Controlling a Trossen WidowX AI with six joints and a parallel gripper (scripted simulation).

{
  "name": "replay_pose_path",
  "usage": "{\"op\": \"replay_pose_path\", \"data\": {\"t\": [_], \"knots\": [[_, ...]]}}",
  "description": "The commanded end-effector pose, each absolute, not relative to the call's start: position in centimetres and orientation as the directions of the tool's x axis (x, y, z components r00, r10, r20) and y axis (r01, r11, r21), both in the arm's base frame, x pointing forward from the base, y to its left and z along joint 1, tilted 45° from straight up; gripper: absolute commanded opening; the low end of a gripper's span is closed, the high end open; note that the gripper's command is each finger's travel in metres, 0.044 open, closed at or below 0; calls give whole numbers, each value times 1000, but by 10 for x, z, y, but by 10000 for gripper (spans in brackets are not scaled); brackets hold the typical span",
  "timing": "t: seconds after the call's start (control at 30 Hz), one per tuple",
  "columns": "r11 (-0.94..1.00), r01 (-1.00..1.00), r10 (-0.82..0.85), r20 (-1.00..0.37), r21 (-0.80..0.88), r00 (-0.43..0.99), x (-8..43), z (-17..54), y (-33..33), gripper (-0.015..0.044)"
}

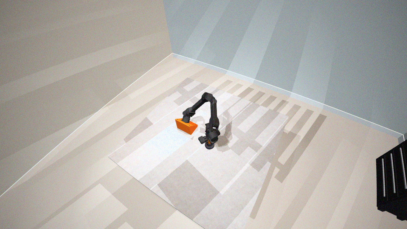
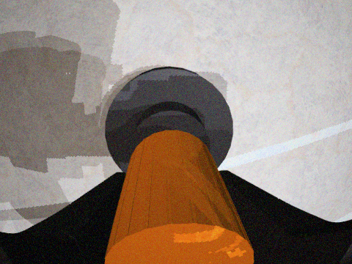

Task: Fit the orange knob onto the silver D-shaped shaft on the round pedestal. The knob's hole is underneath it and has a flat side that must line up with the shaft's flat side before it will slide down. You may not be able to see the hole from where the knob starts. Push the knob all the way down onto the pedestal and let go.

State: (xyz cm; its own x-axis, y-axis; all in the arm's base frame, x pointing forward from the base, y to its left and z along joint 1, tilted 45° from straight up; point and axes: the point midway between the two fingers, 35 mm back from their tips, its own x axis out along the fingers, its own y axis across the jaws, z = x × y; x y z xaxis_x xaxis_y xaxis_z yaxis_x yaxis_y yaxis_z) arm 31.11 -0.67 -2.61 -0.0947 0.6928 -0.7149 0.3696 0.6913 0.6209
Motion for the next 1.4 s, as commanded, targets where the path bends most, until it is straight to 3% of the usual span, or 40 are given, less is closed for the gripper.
{"op": "replay_pose_path", "data": {"t": [0.0, 0.2, 1.37], "knots": [[687, 390, 691, -717, 613, -89, 313, -24, -9, 0], [634, 551, 691, -717, 543, -89, 315, -25, -10, 0], [634, 551, 691, -717, 543, -89, 313, -26, -8, 0]]}}
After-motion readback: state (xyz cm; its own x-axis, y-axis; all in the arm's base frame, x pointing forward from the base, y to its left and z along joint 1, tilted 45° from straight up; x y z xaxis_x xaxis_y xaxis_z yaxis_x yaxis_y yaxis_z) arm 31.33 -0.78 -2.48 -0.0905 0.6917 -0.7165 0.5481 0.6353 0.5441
